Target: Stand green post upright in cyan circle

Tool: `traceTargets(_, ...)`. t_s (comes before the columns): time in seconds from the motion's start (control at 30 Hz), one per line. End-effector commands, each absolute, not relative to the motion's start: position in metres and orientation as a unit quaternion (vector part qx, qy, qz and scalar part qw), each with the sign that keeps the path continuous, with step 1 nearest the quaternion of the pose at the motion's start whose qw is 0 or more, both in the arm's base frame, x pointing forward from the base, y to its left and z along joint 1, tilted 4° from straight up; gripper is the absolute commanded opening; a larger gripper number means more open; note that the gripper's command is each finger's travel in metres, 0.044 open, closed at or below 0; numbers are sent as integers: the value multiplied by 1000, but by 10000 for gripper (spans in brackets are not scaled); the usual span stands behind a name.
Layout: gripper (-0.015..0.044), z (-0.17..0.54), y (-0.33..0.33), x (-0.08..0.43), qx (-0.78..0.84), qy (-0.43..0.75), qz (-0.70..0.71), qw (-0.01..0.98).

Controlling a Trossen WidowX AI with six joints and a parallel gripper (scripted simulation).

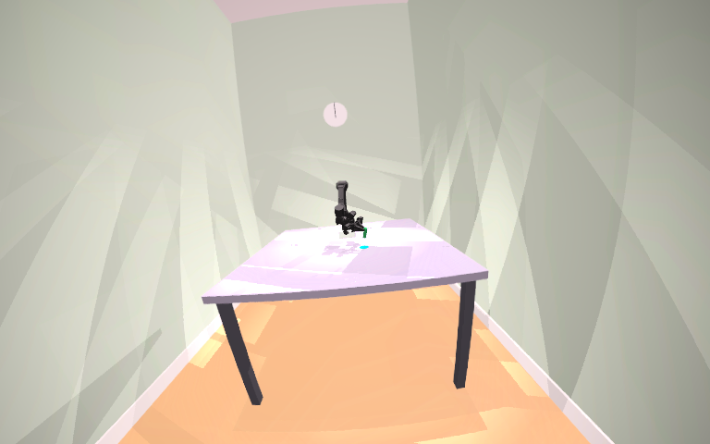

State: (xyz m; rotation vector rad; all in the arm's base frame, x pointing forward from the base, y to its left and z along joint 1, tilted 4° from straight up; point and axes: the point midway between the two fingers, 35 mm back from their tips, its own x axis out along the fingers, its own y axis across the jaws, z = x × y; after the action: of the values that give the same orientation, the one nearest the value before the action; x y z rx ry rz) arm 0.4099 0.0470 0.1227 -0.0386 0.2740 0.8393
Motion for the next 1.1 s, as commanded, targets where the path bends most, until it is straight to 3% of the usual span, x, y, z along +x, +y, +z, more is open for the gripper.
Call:
traceTargets(0.0,22,125,46,406,-15,122,412,903)
traceTargets(1.07,22,131,41,376,-9,58,446,893)
